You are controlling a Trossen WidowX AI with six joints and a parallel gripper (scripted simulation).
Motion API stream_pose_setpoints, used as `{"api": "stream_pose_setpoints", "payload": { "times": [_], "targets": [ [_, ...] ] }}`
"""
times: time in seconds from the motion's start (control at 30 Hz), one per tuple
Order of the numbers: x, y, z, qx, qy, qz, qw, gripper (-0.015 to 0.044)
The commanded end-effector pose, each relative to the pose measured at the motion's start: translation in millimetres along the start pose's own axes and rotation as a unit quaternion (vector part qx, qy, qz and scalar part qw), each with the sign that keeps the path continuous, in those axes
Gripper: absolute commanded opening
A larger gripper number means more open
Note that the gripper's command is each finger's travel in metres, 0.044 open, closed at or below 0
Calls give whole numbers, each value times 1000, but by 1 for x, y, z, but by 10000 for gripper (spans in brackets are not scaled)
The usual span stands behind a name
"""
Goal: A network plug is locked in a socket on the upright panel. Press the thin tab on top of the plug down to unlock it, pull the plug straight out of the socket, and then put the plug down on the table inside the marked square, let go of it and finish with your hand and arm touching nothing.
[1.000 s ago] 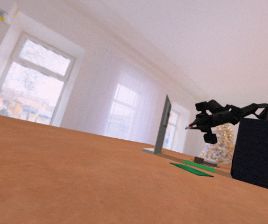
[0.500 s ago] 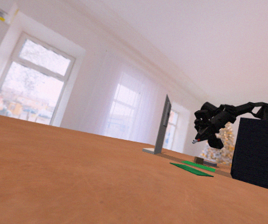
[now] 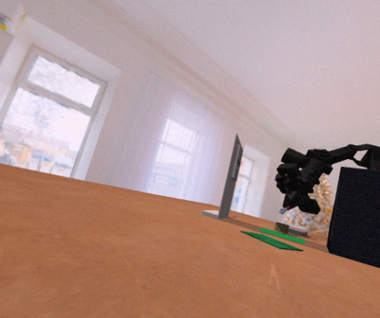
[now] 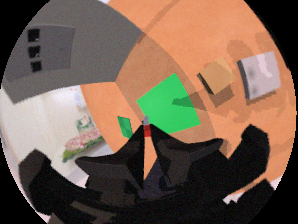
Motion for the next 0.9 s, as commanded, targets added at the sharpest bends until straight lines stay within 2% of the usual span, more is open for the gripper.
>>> {"api": "stream_pose_setpoints", "payload": {
  "times": [0.0,0.87],
  "targets": [
    [0,-4,-5,-4,2,2,1000,0],
    [2,-27,-37,-4,1,2,1000,0]
  ]
}}
Point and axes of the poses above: the point midway between the two fingers, 35 mm back from their tips, its own z axis back along the fingers, its own y axis across the jaws, x = y × z, the point moved 9 cm from there along z, back along the fingers, and after that the axes turned 4 degrees about -z, right-handed, at the moved point
